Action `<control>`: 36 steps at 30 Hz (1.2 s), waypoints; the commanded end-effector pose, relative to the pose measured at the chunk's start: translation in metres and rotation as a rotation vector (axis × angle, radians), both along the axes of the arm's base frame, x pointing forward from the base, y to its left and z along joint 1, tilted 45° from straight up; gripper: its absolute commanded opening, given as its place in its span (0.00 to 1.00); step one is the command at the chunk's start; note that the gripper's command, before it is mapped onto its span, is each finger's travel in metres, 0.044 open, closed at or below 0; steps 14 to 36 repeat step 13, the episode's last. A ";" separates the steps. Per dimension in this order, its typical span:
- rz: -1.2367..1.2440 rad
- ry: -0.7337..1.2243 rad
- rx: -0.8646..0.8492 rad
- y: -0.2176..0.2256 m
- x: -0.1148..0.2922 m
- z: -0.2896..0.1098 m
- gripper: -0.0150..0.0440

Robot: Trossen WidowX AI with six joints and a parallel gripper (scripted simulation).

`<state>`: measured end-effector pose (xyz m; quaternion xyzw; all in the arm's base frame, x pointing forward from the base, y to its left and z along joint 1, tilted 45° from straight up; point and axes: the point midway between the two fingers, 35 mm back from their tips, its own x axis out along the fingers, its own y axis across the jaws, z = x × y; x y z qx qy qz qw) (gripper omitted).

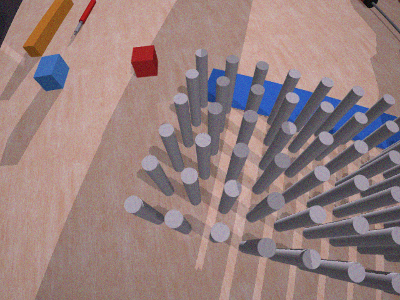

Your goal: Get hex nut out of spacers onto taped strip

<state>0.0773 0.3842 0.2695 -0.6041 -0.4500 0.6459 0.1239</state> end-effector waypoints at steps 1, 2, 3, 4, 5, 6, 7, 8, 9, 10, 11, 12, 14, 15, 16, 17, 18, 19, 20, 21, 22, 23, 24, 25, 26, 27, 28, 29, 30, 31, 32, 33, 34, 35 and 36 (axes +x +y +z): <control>0.000 0.000 0.000 0.000 0.000 0.000 0.43; 0.000 0.000 0.000 0.000 0.000 0.000 0.48; 0.000 0.000 0.000 0.000 0.000 0.000 0.52; 0.000 0.000 0.000 0.000 0.000 0.000 0.57; 0.000 0.000 0.000 0.000 0.000 0.000 0.61; 0.000 0.000 0.000 0.000 0.000 0.000 0.65; 0.000 0.000 0.000 0.000 0.000 0.000 0.70; 0.000 0.000 0.000 0.000 0.000 0.000 0.74; 0.000 0.000 0.000 0.000 0.000 0.000 0.79; 0.000 0.000 0.000 0.000 0.000 0.000 0.83; 0.000 0.000 0.000 0.000 0.000 0.000 0.88; 0.000 0.000 0.000 0.000 0.000 0.000 0.92; 0.000 0.000 0.000 0.000 0.000 0.000 0.97; 0.000 0.000 0.000 0.000 0.000 0.000 0.97; 0.000 0.000 0.000 0.000 0.000 0.000 0.97; 0.000 0.000 0.000 0.000 0.000 0.000 0.97; 0.000 0.000 0.000 0.000 0.000 0.000 0.97; 0.000 0.000 0.000 0.000 0.000 0.000 0.97; 0.000 0.000 0.000 0.000 0.000 0.000 0.97; 0.000 0.000 0.000 0.000 0.000 0.000 0.97; 0.000 0.000 0.000 0.000 0.000 0.000 0.97; 0.000 0.000 0.000 0.000 0.000 0.000 0.97; 0.000 0.000 0.000 0.000 0.000 0.000 0.97; 0.000 0.000 0.000 0.000 0.000 0.000 0.97; 0.000 0.000 0.000 0.000 0.000 0.000 0.97; 0.000 0.000 0.000 0.000 0.000 0.000 0.97; 0.000 0.000 0.000 0.000 0.000 0.000 0.97; 0.000 0.000 0.000 0.000 0.000 0.000 0.97; 0.000 0.000 0.000 0.000 0.000 0.000 0.97; 0.000 0.000 0.000 0.000 0.000 0.000 0.97; 0.000 0.000 0.000 0.000 0.000 0.000 0.97; 0.000 0.000 0.000 0.000 0.000 0.000 0.97; 0.000 0.000 0.000 0.000 0.000 0.000 0.97; 0.000 0.000 0.000 0.000 0.000 0.000 0.97; 0.000 0.000 0.000 0.000 0.000 0.000 0.97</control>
